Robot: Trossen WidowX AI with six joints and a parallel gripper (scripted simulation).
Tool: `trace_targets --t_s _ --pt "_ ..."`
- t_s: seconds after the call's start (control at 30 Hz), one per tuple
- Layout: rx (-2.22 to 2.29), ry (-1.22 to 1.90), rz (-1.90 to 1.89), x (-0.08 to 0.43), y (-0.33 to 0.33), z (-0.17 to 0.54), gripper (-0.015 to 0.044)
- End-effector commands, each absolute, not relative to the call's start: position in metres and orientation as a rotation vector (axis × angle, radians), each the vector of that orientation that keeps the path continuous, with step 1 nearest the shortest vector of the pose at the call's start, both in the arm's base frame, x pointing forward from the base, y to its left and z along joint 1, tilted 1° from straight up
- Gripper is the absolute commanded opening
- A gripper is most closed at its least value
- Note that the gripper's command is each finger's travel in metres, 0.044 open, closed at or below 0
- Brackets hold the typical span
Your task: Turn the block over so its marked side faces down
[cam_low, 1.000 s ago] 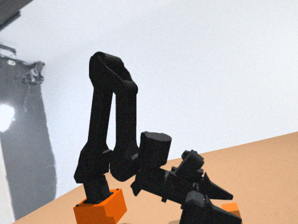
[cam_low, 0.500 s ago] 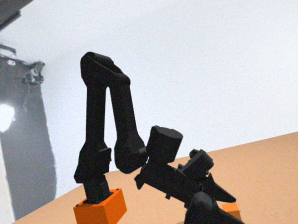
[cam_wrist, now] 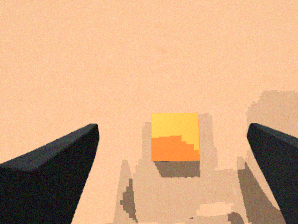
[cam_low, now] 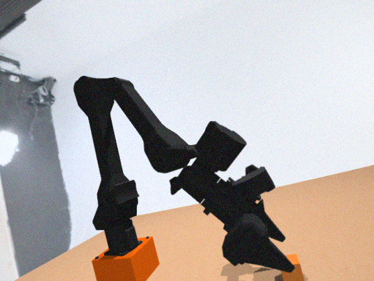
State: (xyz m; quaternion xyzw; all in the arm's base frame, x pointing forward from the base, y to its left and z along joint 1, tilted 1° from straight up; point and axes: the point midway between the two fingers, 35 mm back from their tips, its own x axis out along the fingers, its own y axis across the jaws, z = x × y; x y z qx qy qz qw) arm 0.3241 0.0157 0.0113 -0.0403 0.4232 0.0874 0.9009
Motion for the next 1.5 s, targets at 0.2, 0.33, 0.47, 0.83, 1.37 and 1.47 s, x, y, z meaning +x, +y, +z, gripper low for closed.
trace_targets --t_s 0.2,0.33,0.47,0.83,1.37,1.47 --pt "-0.122 0.977 0.170 0.303 0.014 0.054 0.0440" --pt "-0.122 1.030 0.168 0.308 0.014 0.056 0.0440" --pt "-0.128 1.175 0.161 0.321 0.016 0.061 0.0440" --pt "-0.170 1.517 0.140 0.341 0.021 0.077 0.0440" --pt "-0.170 1.517 0.140 0.343 0.019 0.026 0.0440" --pt "-0.170 1.517 0.140 0.343 0.019 0.026 0.0440"
